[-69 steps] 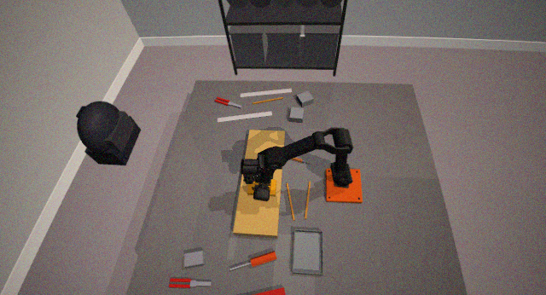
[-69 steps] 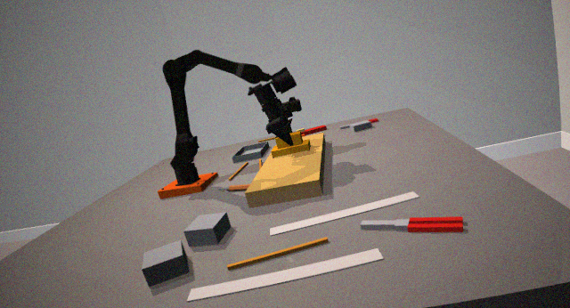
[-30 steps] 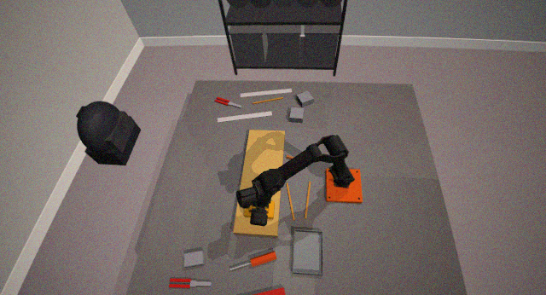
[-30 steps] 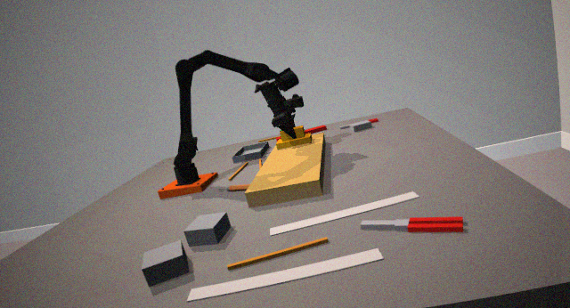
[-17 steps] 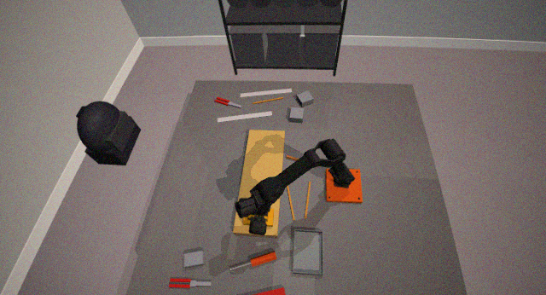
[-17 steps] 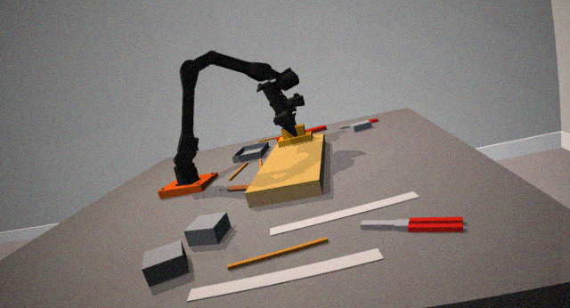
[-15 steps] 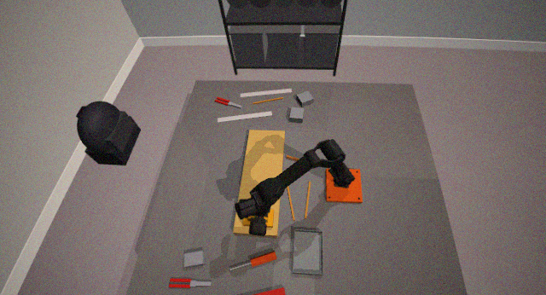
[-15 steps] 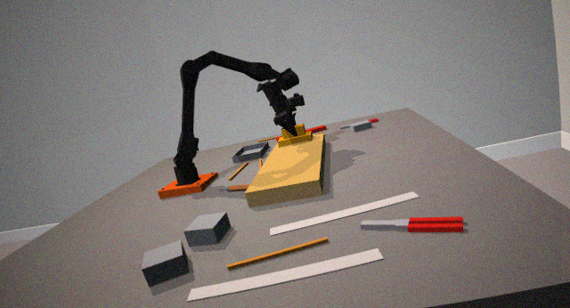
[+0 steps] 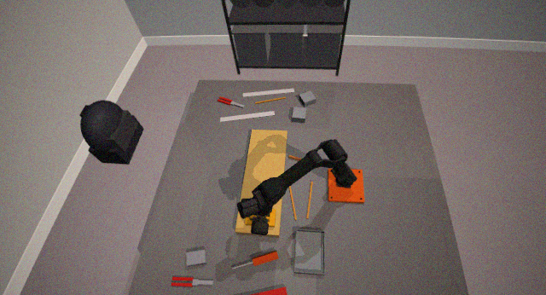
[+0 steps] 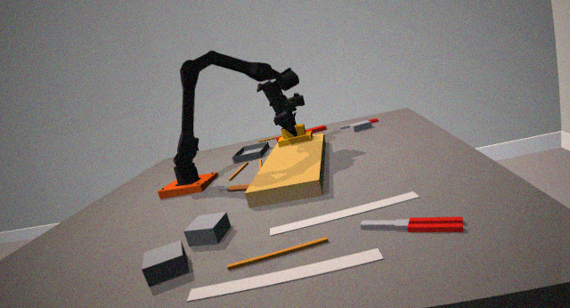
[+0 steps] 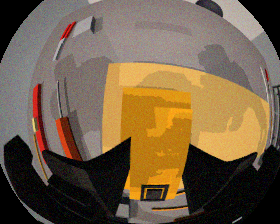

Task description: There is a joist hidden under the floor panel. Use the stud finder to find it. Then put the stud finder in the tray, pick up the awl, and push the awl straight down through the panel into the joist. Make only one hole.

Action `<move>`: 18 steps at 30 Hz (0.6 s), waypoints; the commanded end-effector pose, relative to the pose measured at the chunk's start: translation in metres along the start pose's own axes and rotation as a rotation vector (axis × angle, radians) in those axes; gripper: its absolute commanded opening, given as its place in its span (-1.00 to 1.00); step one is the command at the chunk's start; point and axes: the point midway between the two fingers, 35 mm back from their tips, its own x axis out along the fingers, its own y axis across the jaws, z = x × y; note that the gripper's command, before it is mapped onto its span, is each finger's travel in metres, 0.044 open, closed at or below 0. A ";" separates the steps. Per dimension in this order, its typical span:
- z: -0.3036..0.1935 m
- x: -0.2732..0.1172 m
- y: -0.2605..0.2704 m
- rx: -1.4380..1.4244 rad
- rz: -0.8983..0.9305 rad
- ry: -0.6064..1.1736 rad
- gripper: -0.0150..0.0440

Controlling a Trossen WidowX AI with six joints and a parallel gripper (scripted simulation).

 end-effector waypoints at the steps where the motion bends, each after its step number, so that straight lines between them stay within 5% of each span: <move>1: 0.000 0.000 -0.011 0.001 -0.004 0.000 -0.49; 18: 0.000 0.000 -0.055 0.000 -0.008 0.000 -0.49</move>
